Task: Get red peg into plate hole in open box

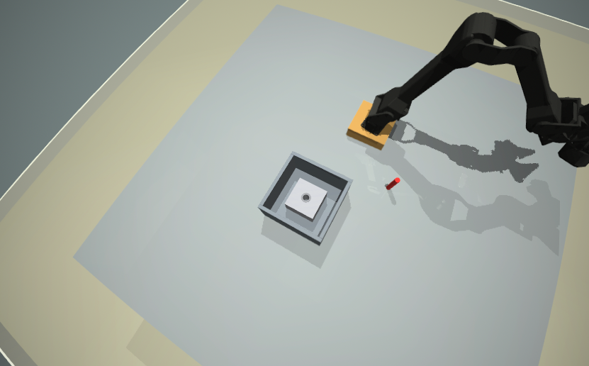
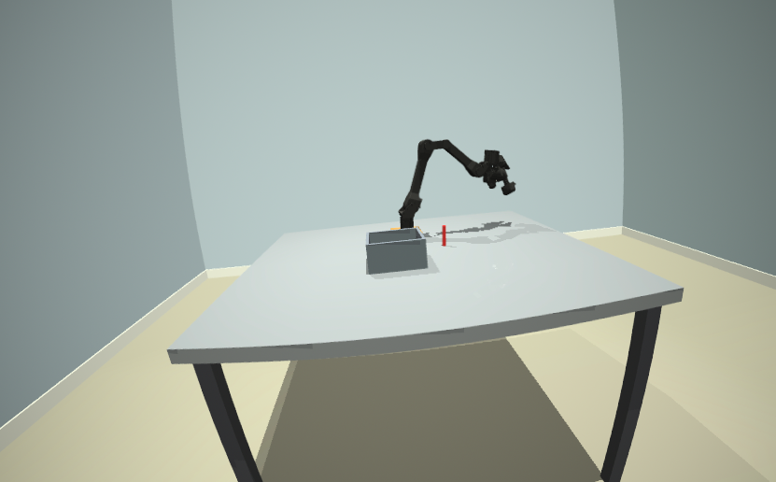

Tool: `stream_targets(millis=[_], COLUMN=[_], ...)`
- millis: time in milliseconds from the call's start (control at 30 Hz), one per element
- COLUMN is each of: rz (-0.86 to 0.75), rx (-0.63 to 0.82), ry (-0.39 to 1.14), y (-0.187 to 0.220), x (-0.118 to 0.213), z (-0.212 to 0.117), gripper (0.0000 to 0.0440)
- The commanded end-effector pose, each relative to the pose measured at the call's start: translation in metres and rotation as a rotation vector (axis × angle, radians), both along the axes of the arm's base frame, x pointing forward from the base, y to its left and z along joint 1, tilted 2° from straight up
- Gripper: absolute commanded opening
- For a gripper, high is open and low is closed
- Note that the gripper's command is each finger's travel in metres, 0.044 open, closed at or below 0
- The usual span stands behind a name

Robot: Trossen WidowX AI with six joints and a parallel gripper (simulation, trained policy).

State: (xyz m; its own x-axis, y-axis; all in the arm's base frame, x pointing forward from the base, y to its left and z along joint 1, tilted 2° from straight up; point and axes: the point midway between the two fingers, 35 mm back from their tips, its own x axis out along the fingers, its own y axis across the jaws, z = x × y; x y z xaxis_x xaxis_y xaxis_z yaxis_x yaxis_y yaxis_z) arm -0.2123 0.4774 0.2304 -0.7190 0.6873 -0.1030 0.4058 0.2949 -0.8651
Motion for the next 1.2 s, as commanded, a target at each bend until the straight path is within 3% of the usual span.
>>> stream_targets(millis=[0,67,1167], rz=[-0.018,-0.051,-0.662], rx=[-0.021,-0.073,-0.791], ry=[0.017,0.05,0.707], y=[0.0,0.0,-0.021], x=[0.005,0.014,0.176], z=[0.002,0.003,-0.016], gripper=[0.0419,0.044,0.044])
